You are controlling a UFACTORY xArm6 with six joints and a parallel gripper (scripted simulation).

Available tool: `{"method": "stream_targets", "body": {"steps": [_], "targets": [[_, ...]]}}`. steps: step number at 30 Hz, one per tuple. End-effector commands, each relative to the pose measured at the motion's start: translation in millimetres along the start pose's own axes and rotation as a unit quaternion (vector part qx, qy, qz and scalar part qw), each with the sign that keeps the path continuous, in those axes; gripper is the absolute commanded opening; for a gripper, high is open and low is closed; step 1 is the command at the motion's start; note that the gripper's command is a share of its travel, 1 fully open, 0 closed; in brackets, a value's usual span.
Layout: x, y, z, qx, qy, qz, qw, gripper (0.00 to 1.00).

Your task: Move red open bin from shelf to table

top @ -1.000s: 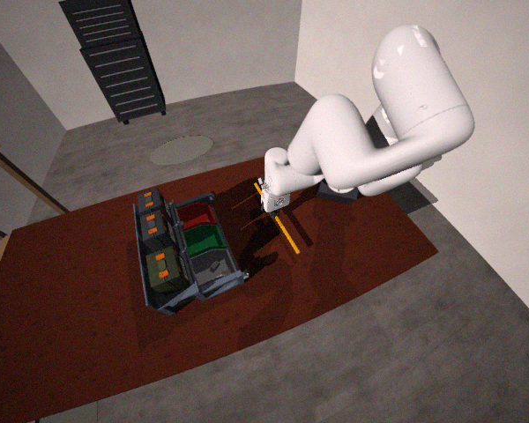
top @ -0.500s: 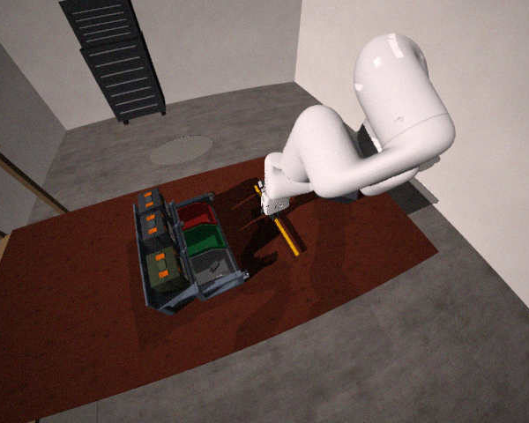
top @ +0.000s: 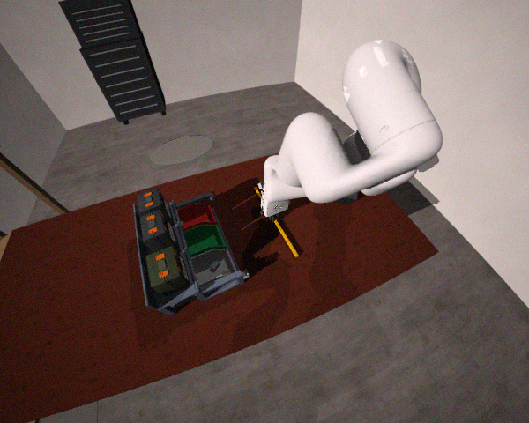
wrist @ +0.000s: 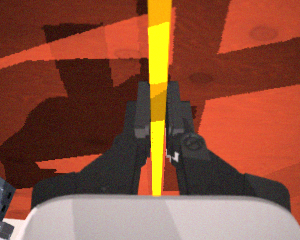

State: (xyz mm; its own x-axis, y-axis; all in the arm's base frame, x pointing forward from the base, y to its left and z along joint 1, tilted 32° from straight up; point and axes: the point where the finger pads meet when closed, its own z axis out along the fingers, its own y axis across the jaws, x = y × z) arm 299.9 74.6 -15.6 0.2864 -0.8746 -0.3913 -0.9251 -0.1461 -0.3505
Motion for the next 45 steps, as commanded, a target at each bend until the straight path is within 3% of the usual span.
{"method": "stream_targets", "body": {"steps": [1,10,11,45], "targets": [[0.4,-0.6,4.6,0.001,0.001,0.000,1.000,0.00],[0.4,-0.6,4.6,0.001,0.001,0.000,1.000,0.00],[0.4,-0.6,4.4,0.001,0.001,0.000,1.000,1.00],[0.4,-0.6,4.4,0.001,0.001,0.000,1.000,1.00]]}}
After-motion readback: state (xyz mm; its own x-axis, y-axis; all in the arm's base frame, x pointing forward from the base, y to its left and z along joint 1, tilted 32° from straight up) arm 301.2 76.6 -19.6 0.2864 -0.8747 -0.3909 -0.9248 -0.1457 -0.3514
